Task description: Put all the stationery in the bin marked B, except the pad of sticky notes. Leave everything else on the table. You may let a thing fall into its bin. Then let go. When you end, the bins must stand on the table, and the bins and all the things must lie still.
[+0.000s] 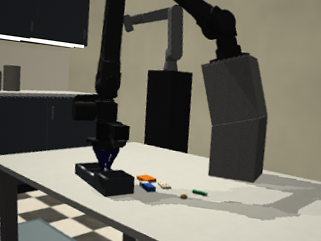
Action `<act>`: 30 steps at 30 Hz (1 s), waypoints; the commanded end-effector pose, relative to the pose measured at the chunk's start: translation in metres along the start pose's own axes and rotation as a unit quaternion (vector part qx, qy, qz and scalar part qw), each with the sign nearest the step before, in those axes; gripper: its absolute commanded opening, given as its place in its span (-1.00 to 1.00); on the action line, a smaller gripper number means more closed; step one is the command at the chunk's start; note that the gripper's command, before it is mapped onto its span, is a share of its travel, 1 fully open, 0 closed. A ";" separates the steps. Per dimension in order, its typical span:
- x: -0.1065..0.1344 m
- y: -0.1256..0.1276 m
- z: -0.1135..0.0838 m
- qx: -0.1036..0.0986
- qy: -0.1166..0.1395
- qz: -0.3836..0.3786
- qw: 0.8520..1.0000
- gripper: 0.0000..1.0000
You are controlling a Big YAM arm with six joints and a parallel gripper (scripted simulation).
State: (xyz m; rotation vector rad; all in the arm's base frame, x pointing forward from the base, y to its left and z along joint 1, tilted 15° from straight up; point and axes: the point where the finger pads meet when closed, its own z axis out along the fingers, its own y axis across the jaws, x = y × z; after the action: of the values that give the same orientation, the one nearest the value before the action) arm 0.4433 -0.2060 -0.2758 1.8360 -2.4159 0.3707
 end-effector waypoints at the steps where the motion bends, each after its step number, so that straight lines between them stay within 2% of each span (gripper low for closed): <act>1: 0.004 -0.004 0.009 0.005 -0.001 0.000 1.000 -0.80; 8: 0.002 -0.003 0.018 0.003 -0.001 -0.003 1.000 -0.80; 9: 0.002 -0.022 0.000 0.016 -0.001 -0.004 1.000 -0.80; 15: 0.004 -0.029 -0.001 0.016 0.000 -0.003 1.000 -0.80; 18: -0.001 -0.011 0.008 0.007 -0.002 -0.005 1.000 -0.80; 25: -0.002 -0.009 0.007 0.010 -0.001 -0.005 1.000 -0.80; 26: 0.000 -0.009 0.009 0.006 -0.001 -0.001 1.000 -0.42; 30: 0.000 -0.009 0.009 0.006 -0.001 -0.001 1.000 -0.42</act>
State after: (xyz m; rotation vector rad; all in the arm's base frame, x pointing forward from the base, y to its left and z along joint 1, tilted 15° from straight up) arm 0.4433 -0.2101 -0.2895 1.8332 -2.4143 0.3603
